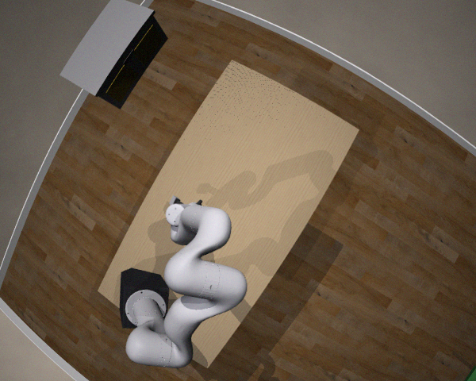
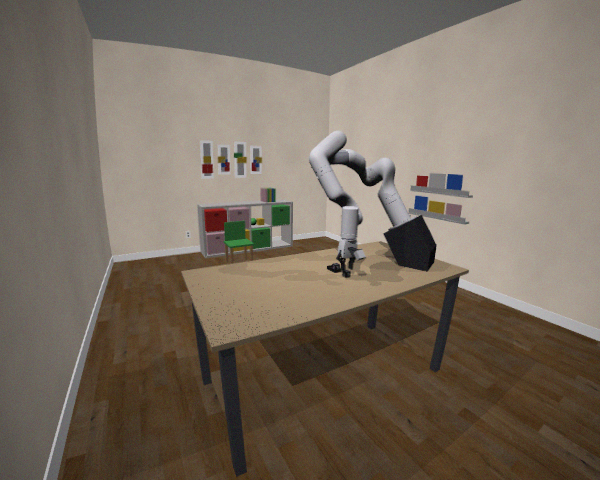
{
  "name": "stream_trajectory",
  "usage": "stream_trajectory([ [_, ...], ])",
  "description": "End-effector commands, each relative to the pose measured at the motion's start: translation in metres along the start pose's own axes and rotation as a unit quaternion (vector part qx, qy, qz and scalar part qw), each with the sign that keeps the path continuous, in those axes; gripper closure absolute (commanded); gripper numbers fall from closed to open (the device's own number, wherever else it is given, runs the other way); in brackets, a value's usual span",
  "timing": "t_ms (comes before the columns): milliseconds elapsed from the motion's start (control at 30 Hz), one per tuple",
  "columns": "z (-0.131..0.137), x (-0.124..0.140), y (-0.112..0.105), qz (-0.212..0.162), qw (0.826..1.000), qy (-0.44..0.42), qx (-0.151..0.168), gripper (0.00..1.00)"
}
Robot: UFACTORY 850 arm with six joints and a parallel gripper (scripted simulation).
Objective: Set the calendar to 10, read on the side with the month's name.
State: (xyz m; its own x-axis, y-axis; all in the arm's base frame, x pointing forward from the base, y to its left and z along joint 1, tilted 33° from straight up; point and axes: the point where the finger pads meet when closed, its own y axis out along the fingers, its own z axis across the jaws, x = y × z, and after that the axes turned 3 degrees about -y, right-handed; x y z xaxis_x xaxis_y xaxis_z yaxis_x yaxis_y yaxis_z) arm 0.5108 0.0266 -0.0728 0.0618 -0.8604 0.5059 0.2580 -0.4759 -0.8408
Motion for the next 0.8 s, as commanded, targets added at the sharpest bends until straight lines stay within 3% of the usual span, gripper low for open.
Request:
stream_trajectory([
  [0,0.001,0.000,0.000,0.000,1.000,0.000,0.001,0.51],
  [767,0.001,0.000,0.017,0.000,1.000,0.000,0.001,0.51],
])
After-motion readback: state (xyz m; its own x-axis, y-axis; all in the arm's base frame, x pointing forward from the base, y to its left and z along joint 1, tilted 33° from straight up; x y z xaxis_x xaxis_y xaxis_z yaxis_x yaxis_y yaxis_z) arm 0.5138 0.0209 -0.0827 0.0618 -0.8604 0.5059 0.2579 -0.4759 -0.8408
